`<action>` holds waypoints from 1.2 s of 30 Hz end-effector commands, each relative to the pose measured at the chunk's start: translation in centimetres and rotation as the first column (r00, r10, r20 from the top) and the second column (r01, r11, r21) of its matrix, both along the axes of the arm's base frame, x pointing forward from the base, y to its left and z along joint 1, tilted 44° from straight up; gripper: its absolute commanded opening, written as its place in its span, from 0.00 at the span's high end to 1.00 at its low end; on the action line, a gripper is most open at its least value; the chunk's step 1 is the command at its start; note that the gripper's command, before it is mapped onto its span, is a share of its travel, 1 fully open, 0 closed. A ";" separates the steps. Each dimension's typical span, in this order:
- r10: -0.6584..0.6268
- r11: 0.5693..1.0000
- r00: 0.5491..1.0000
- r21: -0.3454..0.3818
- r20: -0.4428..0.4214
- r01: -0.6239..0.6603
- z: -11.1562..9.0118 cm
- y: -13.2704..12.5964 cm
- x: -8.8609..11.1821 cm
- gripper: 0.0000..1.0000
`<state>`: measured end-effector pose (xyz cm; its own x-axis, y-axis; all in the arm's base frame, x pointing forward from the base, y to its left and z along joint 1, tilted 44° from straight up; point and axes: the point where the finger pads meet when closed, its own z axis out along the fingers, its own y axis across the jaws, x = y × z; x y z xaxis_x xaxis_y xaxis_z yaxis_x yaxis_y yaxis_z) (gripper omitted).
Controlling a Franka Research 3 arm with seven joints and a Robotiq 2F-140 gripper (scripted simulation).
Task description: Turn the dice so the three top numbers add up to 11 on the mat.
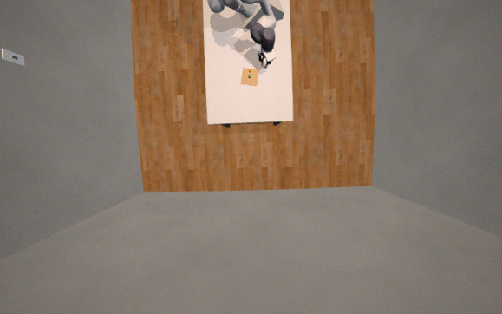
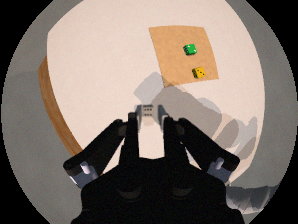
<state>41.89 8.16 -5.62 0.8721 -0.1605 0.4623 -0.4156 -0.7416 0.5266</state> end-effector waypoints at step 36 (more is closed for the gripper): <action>0.009 1.000 1.000 0.003 0.001 -0.009 -0.7 -0.4 0.5 0.79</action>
